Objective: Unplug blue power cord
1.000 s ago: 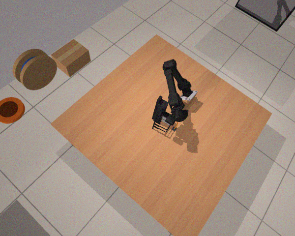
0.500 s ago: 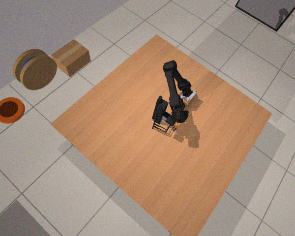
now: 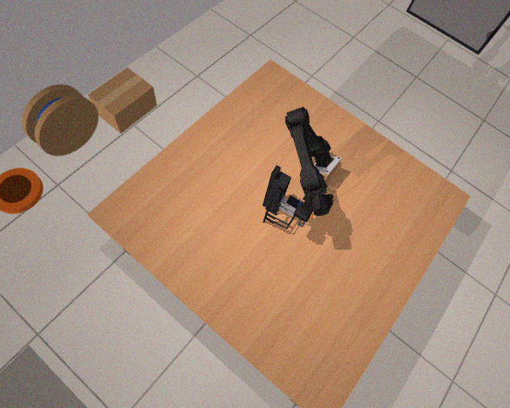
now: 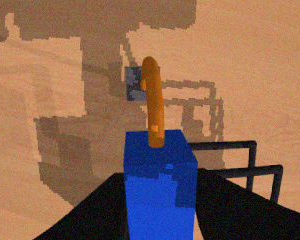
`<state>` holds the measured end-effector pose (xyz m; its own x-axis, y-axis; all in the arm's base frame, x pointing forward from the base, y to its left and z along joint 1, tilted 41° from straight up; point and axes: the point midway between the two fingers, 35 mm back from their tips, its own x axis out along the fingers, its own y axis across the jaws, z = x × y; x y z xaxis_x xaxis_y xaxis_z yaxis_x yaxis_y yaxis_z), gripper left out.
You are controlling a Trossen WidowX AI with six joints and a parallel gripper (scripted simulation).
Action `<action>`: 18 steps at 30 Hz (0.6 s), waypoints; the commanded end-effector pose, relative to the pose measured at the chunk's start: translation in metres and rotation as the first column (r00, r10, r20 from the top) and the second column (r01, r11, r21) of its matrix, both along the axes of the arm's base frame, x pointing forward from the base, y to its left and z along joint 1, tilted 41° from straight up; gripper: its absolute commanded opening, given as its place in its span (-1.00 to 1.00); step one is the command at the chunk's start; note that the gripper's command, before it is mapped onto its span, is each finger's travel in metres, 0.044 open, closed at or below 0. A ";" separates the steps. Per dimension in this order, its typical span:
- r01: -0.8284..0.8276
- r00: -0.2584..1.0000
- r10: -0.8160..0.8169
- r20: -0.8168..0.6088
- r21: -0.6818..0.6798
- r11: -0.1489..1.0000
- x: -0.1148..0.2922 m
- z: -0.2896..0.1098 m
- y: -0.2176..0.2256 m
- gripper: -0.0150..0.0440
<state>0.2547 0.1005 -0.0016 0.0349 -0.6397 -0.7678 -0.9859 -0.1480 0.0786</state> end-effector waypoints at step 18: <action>0.001 1.000 -0.001 0.006 0.004 1.000 -0.008 -0.026 0.048 1.00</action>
<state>0.2521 0.1354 -0.0204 0.0419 -0.6341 -0.7721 -0.9862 -0.1502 0.0699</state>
